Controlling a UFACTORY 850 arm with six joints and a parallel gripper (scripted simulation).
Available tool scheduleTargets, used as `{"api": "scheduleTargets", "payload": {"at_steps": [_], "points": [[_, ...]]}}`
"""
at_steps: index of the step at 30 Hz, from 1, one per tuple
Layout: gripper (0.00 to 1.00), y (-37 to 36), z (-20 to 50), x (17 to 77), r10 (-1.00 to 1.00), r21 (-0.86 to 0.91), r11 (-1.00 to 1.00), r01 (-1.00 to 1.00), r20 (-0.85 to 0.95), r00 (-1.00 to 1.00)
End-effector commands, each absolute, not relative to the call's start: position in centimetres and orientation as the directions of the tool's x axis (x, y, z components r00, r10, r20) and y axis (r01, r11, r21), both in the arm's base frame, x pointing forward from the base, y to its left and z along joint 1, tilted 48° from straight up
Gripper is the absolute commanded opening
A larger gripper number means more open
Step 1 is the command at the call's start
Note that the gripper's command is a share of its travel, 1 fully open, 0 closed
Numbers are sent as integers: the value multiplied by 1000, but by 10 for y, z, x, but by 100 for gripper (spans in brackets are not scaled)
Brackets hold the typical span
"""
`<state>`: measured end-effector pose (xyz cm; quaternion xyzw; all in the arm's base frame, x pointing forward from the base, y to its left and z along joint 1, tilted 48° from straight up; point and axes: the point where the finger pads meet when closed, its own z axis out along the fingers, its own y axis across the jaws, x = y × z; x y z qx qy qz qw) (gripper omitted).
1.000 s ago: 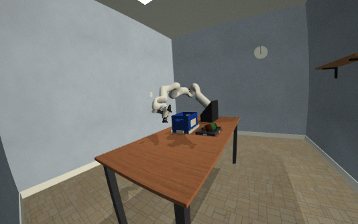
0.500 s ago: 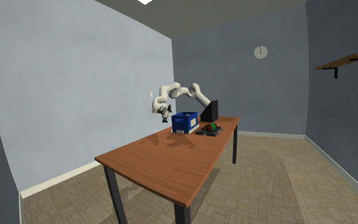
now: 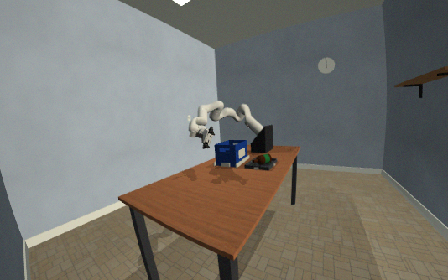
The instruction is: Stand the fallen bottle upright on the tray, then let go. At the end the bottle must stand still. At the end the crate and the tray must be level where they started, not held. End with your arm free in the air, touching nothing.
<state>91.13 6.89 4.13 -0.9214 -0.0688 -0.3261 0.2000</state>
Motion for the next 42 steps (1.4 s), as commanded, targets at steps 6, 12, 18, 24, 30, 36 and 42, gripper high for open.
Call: {"api": "scheduleTargets", "payload": {"at_steps": [6, 12, 18, 24, 30, 36, 42], "points": [[100, 82, 87, 872, 30, -362, -896, 257, 528, 848], [100, 85, 114, 838, 53, -371, -898, 238, 447, 893], [100, 84, 134, 810, 68, -366, -905, 217, 381, 922], [100, 75, 164, 761, 83, -331, -928, 173, 268, 960], [100, 57, 194, 705, 79, -254, -960, 116, 151, 985], [100, 39, 214, 666, 61, -177, -981, 74, 81, 995], [100, 6, 245, 609, 10, -26, -1000, 10, 7, 1000]]}}
